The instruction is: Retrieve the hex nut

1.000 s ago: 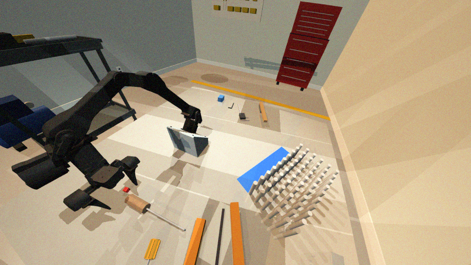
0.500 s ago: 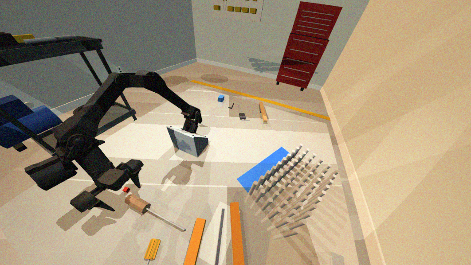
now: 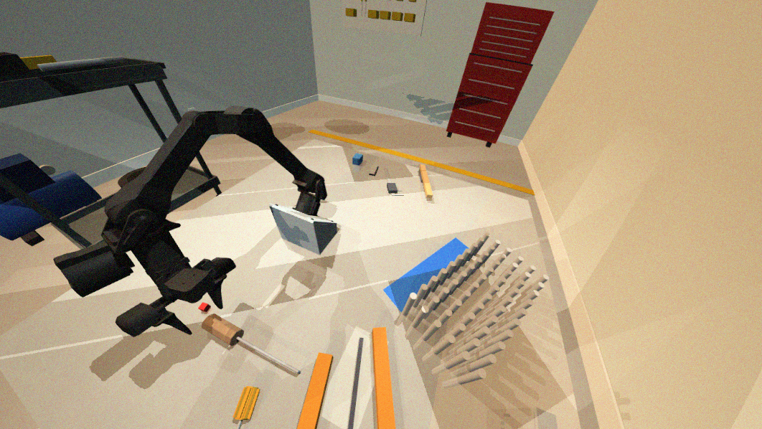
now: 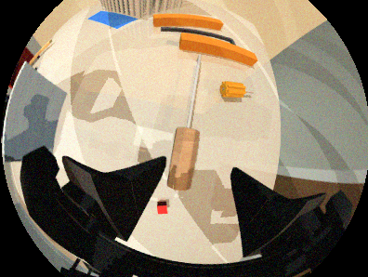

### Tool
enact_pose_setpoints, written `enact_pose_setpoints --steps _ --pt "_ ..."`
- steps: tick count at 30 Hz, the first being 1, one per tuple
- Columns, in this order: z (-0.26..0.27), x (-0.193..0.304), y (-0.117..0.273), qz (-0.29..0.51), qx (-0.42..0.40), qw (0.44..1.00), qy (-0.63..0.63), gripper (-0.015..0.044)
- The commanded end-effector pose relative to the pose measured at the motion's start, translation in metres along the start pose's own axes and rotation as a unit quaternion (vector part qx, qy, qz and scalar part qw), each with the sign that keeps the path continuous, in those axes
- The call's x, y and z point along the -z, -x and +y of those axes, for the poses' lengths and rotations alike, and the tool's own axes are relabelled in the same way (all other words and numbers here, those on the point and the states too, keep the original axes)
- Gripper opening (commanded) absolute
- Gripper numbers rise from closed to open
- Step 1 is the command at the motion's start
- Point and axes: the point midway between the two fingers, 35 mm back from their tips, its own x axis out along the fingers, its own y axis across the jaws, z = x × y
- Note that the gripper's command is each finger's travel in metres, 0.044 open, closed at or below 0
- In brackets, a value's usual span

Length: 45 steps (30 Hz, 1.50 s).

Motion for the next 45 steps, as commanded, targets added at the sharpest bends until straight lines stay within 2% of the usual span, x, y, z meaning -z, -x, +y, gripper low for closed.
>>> enact_pose_setpoints --steps 1,9,45 --pt "0.001 -0.001 -0.001 -0.002 0.0 1.0 0.002 0.028" --pt "0.001 0.0 -0.001 -0.002 0.0 1.0 0.002 0.028" --pt "0.018 0.023 -0.053 -0.002 0.0 1.0 0.002 0.028"
